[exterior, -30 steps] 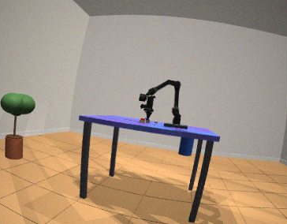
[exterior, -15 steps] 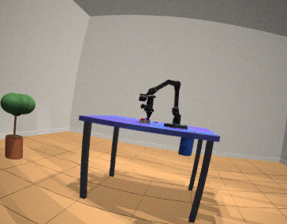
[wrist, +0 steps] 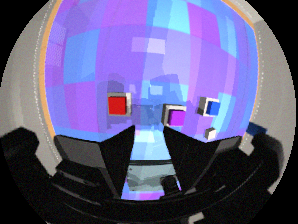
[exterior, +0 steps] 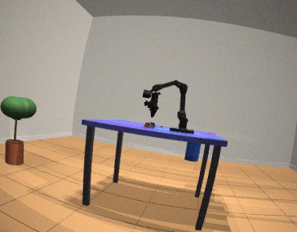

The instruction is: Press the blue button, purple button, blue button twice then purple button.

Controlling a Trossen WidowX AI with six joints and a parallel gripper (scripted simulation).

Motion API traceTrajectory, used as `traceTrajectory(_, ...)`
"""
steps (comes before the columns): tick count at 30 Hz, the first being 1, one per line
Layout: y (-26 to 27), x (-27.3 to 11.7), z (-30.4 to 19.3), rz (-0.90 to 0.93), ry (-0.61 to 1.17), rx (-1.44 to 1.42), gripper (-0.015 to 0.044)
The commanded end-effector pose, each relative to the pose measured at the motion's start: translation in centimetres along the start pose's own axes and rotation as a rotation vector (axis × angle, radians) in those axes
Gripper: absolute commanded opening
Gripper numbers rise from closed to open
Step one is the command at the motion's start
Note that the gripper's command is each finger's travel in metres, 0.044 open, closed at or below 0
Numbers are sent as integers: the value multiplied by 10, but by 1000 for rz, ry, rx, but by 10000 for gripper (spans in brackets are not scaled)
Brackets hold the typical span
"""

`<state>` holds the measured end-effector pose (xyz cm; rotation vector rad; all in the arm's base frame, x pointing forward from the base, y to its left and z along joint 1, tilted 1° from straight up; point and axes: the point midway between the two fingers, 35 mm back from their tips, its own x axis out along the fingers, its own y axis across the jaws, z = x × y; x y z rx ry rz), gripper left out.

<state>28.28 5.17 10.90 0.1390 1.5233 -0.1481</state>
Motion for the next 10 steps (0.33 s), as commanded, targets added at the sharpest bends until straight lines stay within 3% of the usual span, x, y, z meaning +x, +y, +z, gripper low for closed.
traceTrajectory(1,54,-21,-10,4,0,-4,283)
traceTrajectory(5,99,-38,-28,8,2,-3,387)
traceTrajectory(10,101,-39,-29,8,2,-3,400)
